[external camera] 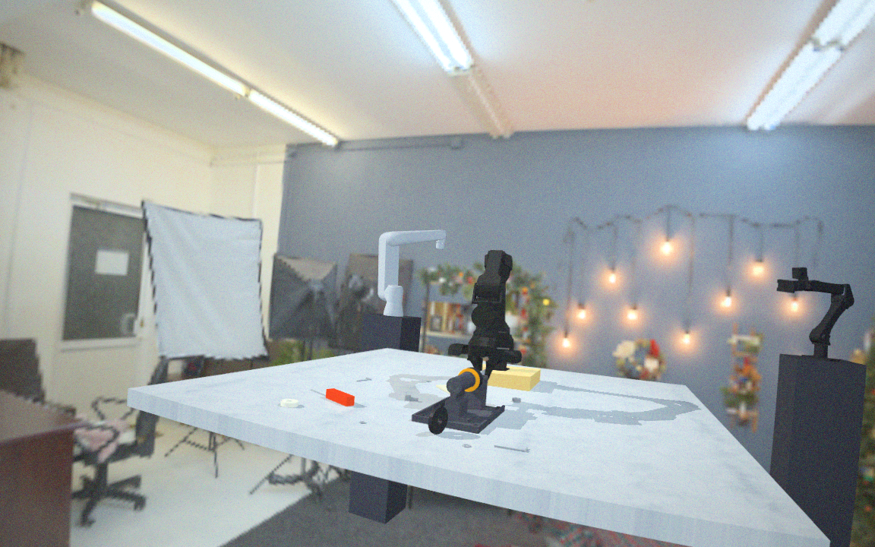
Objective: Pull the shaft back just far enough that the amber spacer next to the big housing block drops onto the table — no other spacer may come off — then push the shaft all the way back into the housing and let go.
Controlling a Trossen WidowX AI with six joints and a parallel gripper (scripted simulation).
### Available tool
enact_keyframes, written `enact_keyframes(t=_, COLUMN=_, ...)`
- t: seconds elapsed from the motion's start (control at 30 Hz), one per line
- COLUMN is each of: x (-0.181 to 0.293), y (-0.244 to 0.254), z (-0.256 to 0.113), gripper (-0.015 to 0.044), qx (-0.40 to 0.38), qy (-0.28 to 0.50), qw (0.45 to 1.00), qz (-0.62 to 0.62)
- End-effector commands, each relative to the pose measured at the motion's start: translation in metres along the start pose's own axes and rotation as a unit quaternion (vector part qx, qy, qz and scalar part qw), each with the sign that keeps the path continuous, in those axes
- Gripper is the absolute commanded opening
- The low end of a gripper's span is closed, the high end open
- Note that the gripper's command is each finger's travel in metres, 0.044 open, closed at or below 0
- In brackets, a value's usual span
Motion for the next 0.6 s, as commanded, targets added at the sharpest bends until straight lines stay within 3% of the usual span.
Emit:
enact_keyframes(t=0.0, x=0.0011, y=-0.0001, z=0.0001, gripper=0.0, qx=0.0, qy=0.002, qw=1.0, qz=0.001)
enact_keyframes(t=0.57, x=0.0027, y=-0.0003, z=0.0001, gripper=0.0, qx=0.0, qy=0.002, qw=1.0, qz=0.001)
Point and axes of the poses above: the point midway between the two fingers, 35 mm back from their tips, its own z axis out along the fingers, its own y axis across the jaws, x = y × z, the point moved 7 cm from there along -z, back along the fingers, and after that the axes turned 10 degrees about z, right-handed, at the moved point
